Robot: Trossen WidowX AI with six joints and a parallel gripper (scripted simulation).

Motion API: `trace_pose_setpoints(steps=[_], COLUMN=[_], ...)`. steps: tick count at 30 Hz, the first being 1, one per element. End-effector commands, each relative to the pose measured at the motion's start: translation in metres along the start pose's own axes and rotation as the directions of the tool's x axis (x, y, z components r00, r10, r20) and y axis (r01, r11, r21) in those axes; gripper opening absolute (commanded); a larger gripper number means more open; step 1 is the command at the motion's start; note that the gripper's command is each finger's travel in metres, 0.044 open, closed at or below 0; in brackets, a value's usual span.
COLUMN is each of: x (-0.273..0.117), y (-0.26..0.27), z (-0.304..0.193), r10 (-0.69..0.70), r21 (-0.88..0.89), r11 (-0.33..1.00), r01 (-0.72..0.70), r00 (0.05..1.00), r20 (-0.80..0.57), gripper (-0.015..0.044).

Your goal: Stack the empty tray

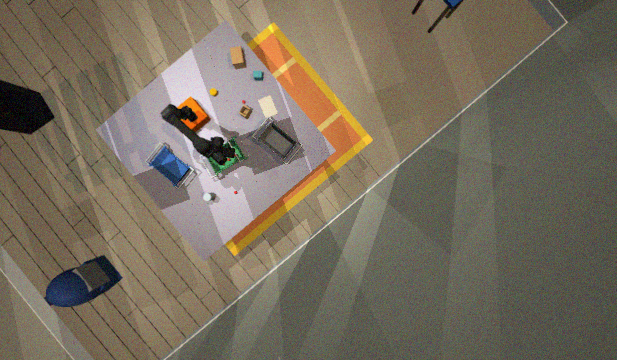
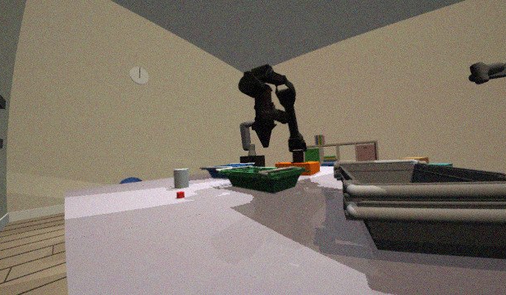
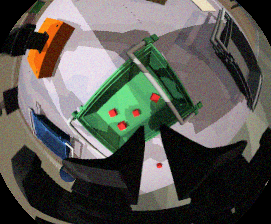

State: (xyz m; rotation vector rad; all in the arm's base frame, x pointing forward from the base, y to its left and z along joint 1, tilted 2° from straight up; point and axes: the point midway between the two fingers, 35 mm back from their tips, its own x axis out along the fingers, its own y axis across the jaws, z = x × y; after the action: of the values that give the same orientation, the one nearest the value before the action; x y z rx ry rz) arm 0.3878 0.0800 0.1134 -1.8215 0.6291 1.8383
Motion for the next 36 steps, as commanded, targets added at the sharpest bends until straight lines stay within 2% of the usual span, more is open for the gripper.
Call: trace_pose_setpoints(steps=[1,3,5,12,18,25,27,36], x=[0.013,0.016,0.018,0.025,0.032,0.039,0.04,0.04], y=[0.046,0.06,0.068,0.099,0.127,0.161,0.167,0.167], z=[-0.042,-0.052,-0.057,-0.075,-0.088,-0.099,-0.101,-0.101], r10=[-0.001,-0.001,-0.001,0.0,0.001,0.002,0.002,0.002], r21=[0.705,0.842,0.905,1.0,0.914,0.639,0.572,0.572], r11=[0.71,0.539,0.425,-0.022,-0.406,-0.769,-0.82,-0.82], r01=[0.006,0.008,0.009,0.011,0.012,0.011,0.011,0.011], r00=[1.0,1.0,1.0,1.0,1.0,1.0,1.0,1.0], r20=[-0.007,-0.008,-0.009,-0.011,-0.013,-0.015,-0.015,-0.015], gripper=[0.0089,0.0089,0.0089,0.0089,0.0089,0.0089,0.0089,0.0089])
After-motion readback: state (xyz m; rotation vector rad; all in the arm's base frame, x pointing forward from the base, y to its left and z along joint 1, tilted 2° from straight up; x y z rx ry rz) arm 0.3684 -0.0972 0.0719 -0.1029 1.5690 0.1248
